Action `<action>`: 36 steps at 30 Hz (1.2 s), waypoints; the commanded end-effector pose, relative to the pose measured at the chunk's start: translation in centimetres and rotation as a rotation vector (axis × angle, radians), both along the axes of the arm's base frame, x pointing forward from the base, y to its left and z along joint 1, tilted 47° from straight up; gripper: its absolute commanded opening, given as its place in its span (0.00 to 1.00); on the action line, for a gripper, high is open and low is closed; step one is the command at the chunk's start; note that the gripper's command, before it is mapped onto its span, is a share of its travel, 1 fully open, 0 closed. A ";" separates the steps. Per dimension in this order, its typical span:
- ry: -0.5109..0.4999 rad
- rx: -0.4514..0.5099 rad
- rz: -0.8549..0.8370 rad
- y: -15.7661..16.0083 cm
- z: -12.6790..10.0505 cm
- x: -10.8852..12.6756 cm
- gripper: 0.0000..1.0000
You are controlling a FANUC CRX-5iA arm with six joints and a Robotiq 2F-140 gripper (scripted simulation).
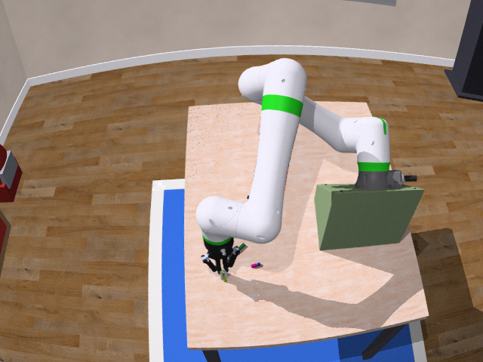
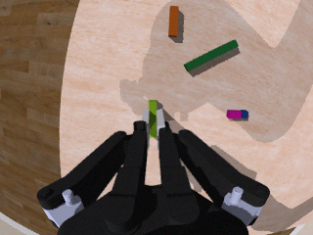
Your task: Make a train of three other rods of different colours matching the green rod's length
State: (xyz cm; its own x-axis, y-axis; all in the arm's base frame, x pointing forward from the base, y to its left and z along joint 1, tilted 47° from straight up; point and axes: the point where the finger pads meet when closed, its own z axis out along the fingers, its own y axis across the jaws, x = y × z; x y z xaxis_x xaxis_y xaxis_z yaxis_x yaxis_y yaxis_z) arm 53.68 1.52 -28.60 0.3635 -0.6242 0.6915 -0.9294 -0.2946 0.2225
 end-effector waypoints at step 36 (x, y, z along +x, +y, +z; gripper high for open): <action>0.000 0.000 0.000 1.0 0.9 -0.1 0.03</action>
